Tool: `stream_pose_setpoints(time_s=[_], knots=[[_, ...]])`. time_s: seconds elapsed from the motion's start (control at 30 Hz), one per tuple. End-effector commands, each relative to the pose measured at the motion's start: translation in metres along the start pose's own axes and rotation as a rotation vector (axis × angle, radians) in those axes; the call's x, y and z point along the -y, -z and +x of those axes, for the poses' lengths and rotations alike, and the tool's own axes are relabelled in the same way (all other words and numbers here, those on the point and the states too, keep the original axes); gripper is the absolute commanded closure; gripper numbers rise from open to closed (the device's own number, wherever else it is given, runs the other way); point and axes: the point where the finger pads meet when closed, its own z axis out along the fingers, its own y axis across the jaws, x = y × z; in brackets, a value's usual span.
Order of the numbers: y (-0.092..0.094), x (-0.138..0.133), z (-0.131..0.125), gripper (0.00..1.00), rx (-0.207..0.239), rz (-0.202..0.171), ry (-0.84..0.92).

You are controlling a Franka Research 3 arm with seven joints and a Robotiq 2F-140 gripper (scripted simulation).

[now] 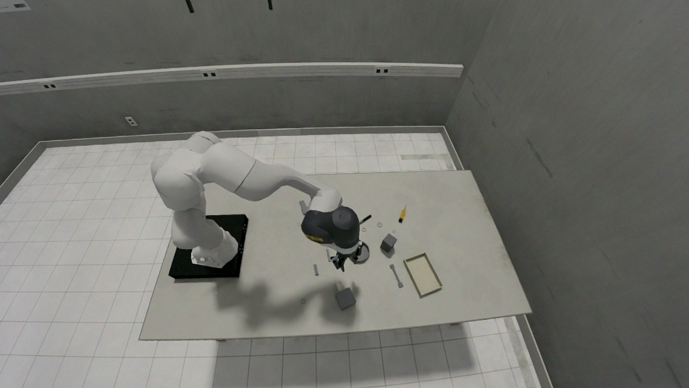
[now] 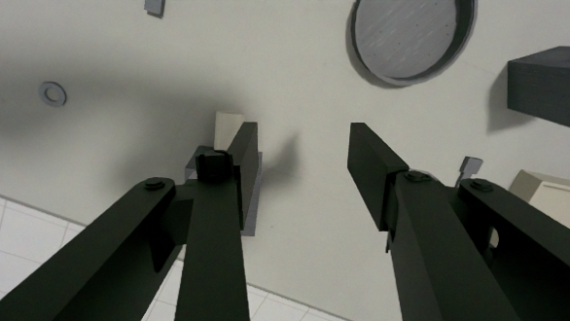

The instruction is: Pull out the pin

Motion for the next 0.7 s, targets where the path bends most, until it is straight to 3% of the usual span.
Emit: stream_pose_setpoints(time_s=[0.0,0.67], knots=[[0.0113,-0.0191,0.0090,0.59,0.029,-0.015,0.041],[0.0087,-0.0172,0.0092,0.59,0.025,-0.010,0.039]])
